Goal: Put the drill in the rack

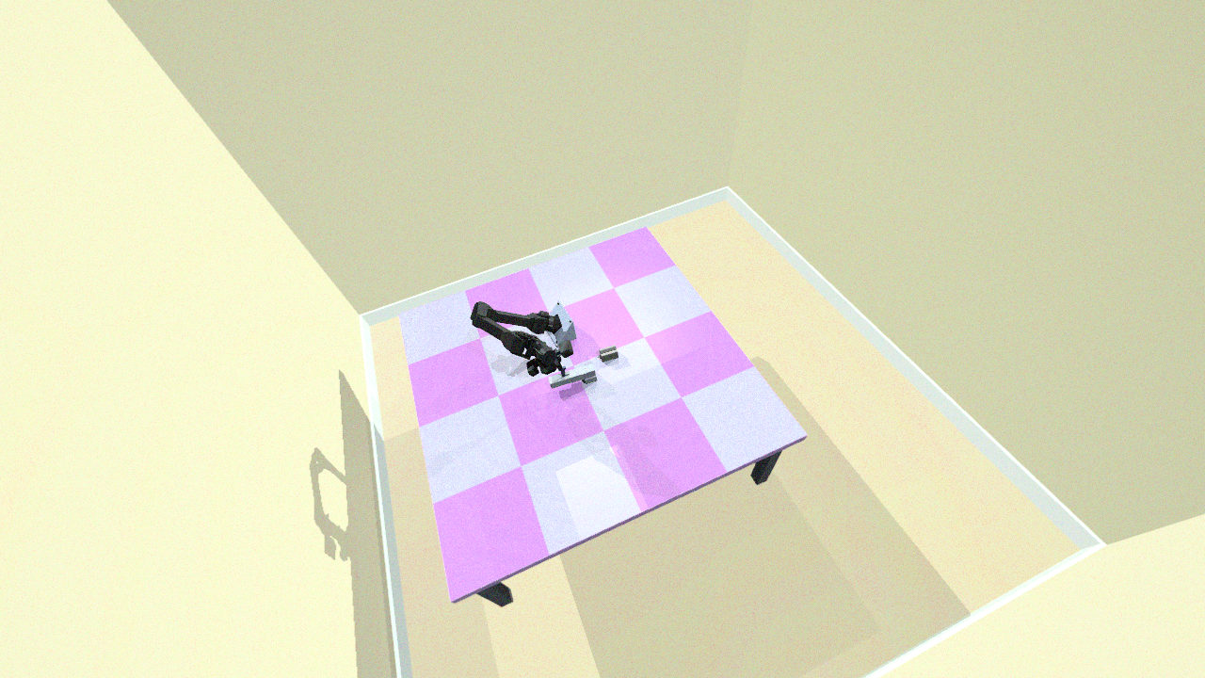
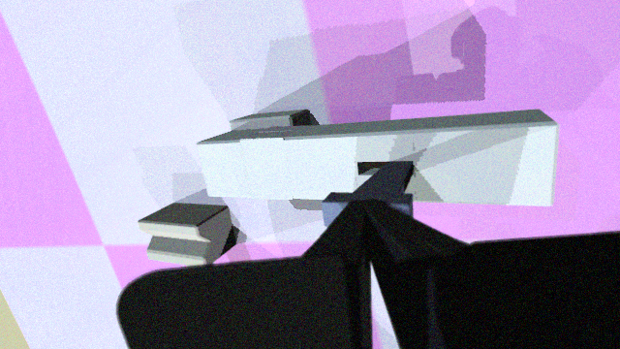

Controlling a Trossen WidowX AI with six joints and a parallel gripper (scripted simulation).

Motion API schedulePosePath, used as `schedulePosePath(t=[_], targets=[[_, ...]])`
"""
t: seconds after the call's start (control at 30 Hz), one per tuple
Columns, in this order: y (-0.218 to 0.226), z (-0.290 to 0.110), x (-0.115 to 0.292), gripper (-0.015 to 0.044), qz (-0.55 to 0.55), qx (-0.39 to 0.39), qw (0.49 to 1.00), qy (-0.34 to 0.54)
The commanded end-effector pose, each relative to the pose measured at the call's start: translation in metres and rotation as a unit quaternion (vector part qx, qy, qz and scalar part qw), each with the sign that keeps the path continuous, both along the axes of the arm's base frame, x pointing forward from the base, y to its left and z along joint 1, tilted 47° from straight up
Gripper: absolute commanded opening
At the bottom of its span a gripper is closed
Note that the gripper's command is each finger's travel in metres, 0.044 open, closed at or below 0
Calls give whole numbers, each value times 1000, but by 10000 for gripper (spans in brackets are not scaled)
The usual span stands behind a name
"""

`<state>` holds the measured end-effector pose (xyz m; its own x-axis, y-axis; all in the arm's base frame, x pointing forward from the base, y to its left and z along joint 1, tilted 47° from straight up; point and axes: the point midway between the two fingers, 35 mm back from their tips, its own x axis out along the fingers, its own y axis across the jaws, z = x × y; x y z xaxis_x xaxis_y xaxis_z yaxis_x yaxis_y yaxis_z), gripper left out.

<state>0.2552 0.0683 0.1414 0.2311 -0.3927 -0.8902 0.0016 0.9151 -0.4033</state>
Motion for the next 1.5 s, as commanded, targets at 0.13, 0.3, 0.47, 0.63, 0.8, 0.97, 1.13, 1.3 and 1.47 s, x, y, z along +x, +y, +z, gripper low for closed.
schedulePosePath(t=[0.13, 0.3, 0.47, 0.63, 0.8, 0.97, 1.13, 1.3, 1.47], targets=[[-14, -13, -5, 0, -10, -17, 1000, 19], [-15, -14, -4, 0, -10, -17, 1000, 19], [-16, -16, -4, 0, -10, -17, 1000, 19], [-17, -17, -4, 0, -10, -17, 1000, 19], [-19, -19, -3, 0, -10, -17, 1000, 19], [-20, -20, -3, 0, -10, -17, 1000, 19], [-22, -22, -3, 0, -10, -17, 1000, 19], [-22, -22, -3, 26, -10, -17, 1000, 19], [2, 1, -2, 157, -10, -16, 1000, 19]])
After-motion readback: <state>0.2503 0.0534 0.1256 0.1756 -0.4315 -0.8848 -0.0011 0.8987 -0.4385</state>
